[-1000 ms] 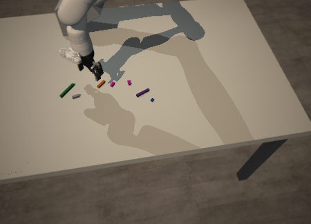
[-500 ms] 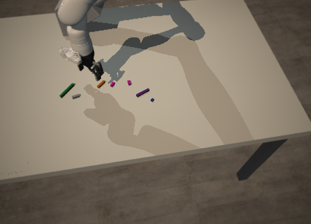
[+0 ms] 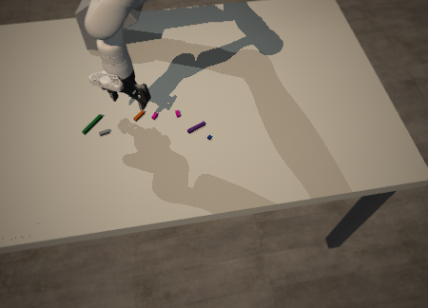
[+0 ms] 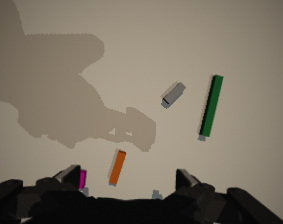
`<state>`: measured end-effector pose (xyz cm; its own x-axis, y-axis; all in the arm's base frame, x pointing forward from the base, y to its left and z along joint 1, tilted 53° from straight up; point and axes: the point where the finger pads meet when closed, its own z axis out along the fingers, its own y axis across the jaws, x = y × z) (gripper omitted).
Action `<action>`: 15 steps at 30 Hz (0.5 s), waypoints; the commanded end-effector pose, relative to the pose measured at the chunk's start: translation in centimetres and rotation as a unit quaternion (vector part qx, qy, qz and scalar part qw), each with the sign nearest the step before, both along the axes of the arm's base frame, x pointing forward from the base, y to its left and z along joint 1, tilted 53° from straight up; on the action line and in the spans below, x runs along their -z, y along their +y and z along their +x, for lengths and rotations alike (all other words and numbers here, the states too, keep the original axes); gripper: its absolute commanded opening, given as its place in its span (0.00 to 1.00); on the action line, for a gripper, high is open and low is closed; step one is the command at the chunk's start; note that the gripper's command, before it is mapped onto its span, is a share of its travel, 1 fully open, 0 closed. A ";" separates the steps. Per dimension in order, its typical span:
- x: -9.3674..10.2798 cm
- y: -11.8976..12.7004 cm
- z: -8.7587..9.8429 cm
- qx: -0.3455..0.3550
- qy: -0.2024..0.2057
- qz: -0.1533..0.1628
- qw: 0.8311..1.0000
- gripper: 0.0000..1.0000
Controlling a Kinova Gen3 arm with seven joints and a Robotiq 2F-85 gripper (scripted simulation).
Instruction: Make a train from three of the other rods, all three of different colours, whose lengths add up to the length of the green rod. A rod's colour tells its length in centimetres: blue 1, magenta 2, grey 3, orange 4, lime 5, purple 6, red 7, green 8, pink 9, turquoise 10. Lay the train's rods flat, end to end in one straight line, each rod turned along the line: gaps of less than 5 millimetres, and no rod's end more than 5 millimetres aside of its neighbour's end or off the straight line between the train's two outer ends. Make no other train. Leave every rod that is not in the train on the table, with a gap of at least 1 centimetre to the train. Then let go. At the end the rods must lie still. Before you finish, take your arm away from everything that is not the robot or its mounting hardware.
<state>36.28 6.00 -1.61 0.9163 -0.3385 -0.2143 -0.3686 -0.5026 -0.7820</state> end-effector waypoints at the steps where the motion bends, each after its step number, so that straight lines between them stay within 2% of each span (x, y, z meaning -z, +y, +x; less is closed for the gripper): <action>1: -0.4 0.2 0.4 -0.033 -0.044 -0.013 0.998 1.00; 6: -1.2 0.7 0.7 -0.091 -0.119 -0.025 0.988 1.00; 11: -2.3 1.5 1.2 -0.159 -0.206 -0.040 0.965 1.00; 13: -2.3 1.5 1.2 -0.159 -0.206 -0.040 0.965 1.00; 15: -2.7 1.8 1.4 -0.188 -0.243 -0.046 0.950 1.00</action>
